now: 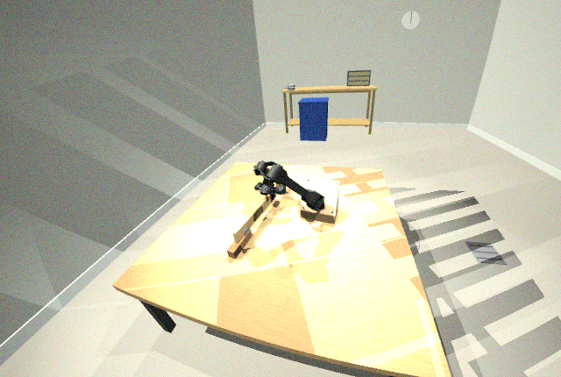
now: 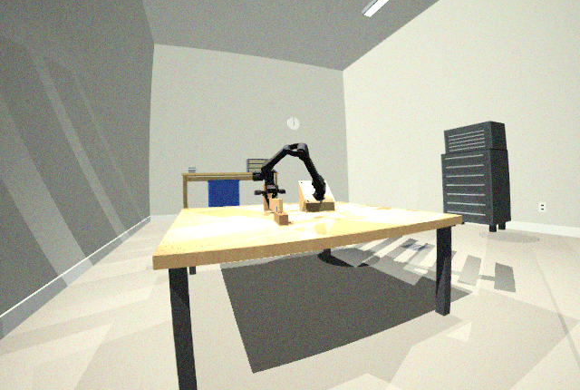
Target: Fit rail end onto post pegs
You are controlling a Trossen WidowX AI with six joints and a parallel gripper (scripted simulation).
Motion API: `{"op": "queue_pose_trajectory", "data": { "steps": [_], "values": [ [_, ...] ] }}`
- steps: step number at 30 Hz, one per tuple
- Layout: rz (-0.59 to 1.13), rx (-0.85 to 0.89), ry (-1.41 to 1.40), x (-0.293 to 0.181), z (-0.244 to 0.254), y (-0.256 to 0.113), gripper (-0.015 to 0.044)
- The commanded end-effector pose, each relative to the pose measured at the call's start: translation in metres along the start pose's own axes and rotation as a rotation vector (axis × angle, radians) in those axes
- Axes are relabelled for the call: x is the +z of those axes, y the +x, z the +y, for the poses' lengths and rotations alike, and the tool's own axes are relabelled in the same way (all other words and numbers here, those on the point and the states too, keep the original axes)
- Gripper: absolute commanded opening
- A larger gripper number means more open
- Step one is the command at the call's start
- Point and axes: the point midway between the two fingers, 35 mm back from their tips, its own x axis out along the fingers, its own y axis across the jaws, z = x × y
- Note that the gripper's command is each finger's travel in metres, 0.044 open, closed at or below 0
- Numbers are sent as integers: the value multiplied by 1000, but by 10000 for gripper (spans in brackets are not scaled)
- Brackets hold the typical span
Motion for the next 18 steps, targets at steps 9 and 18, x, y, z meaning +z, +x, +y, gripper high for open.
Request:
{"op": "queue_pose_trajectory", "data": {
  "steps": [9,18],
  "values": [
    [-5,-12,-1,0,-3,-9,0],
    [-5,-12,-1,0,-2,-14,0]
  ]
}}
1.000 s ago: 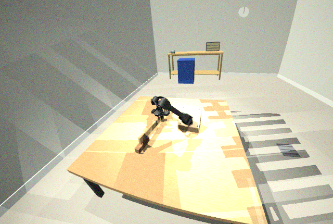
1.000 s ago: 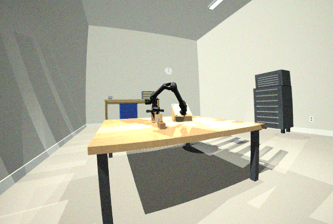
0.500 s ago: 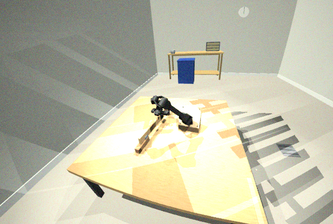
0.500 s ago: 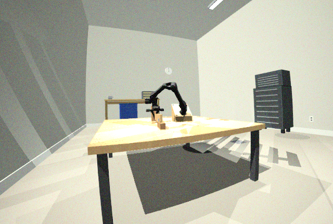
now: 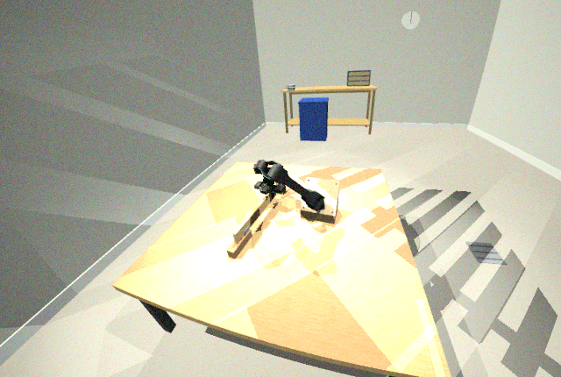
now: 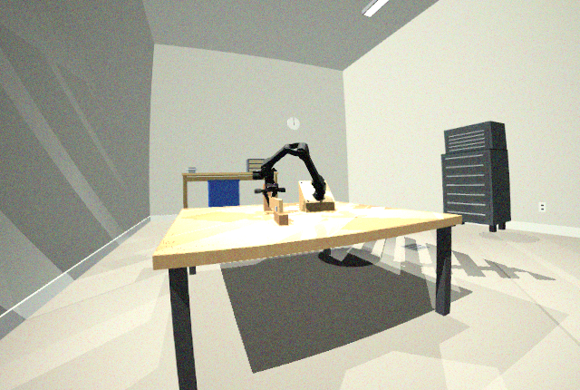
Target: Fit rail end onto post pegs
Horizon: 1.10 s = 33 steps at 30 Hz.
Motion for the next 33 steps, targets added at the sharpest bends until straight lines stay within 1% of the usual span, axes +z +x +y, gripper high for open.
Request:
{"op": "queue_pose_trajectory", "data": {
  "steps": [1,15,33],
  "values": [
    [-3,-12,-1,0,-3,-5,0],
    [-3,-12,-1,0,-2,-12,0],
    [-3,-12,-1,0,-1,-6,0]
  ]
}}
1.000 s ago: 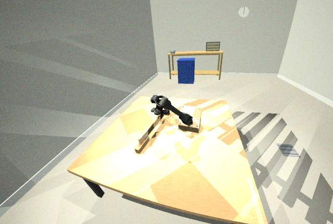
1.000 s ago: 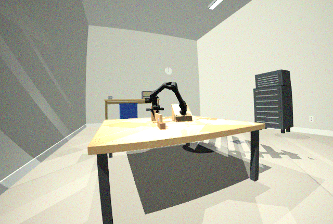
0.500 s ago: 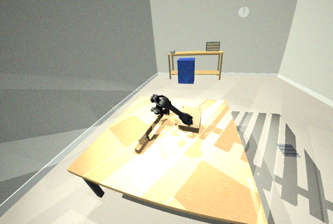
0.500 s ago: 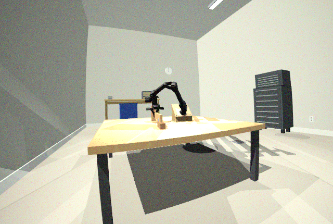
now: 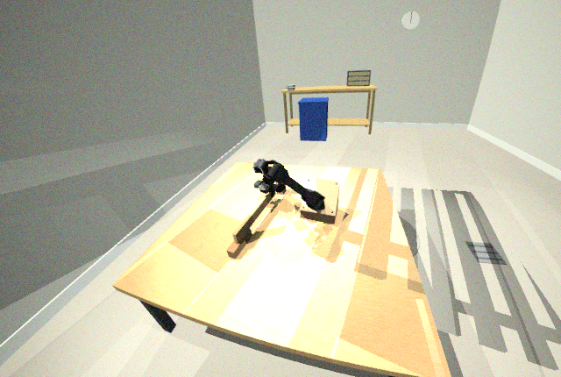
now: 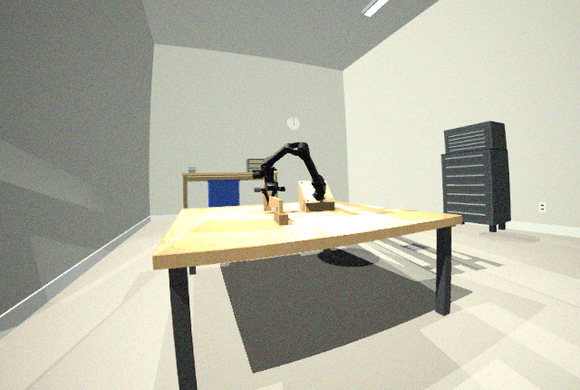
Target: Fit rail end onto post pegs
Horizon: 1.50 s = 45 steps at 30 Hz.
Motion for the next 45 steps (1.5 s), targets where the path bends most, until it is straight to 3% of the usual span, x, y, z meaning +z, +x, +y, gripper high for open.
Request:
{"op": "queue_pose_trajectory", "data": {
  "steps": [1,45],
  "values": [
    [1,1,6,0,1,0,0],
    [1,1,6,-6,2,-2,0]
  ]
}}
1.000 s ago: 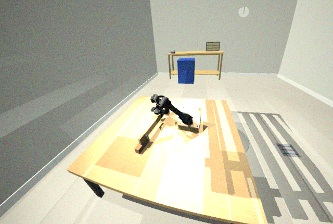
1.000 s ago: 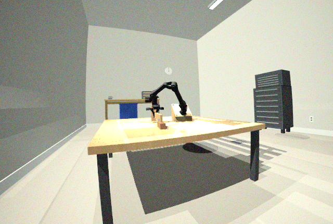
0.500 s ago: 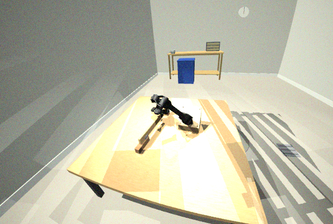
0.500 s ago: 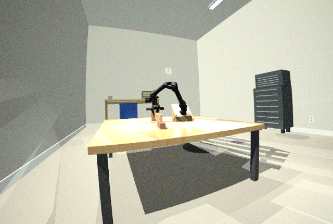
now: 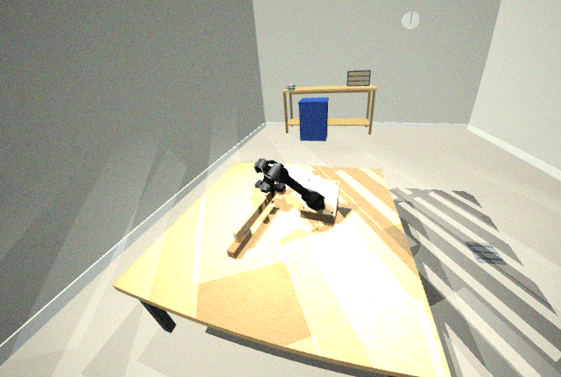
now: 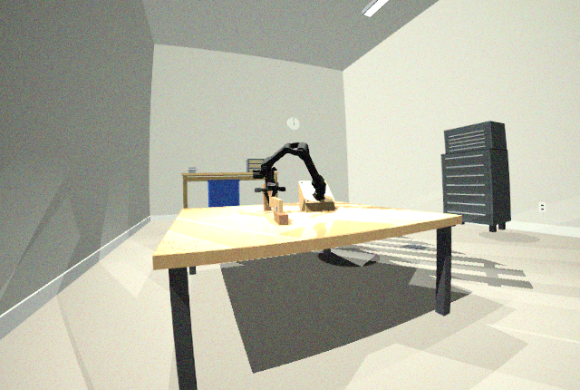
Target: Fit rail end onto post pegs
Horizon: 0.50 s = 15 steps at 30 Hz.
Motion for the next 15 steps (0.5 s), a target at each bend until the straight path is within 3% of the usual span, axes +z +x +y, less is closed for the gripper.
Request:
{"op": "queue_pose_trajectory", "data": {
  "steps": [1,15],
  "values": [
    [4,-7,-4,-3,-2,-3,0],
    [4,-7,-4,-7,-3,-5,0]
  ]
}}
